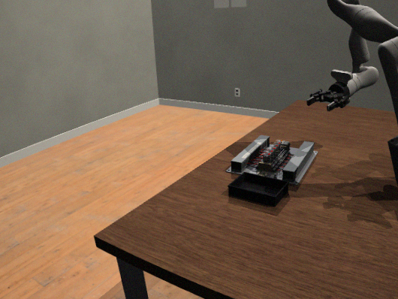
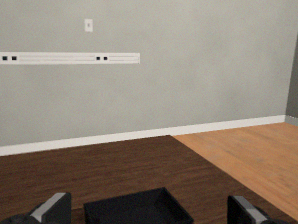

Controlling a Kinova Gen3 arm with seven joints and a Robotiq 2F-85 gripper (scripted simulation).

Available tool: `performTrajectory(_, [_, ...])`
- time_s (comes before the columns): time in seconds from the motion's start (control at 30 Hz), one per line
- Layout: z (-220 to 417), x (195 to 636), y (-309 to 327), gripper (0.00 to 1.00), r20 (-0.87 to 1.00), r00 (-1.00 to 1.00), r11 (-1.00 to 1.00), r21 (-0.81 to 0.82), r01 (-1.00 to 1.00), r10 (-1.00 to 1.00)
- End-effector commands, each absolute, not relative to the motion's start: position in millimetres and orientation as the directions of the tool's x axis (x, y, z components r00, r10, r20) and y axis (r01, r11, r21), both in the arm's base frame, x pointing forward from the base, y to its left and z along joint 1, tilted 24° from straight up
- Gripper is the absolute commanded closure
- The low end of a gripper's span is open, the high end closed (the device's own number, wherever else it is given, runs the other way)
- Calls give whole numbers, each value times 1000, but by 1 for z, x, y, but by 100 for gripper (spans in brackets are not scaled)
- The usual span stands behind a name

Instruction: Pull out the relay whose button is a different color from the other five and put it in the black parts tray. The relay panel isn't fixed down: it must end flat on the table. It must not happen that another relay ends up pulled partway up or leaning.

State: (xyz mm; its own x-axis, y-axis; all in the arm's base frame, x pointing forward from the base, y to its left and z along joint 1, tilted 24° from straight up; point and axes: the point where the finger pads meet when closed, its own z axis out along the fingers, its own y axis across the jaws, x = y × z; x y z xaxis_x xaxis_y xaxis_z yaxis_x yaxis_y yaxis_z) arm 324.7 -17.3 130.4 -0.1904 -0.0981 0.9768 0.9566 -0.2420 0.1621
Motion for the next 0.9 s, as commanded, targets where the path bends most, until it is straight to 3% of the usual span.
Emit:
performTrajectory(0.0, [131,325,-18,0,977,-191,-242,163,956,-97])
performTrajectory(0.53, [131,325,-18,0,977,-191,-242,163,956,-97])
performTrajectory(0.57, [131,325,-18,39,977,-191,-242,163,956,-97])
performTrajectory(0.87, [131,325,-18,39,977,-191,-242,163,956,-97])
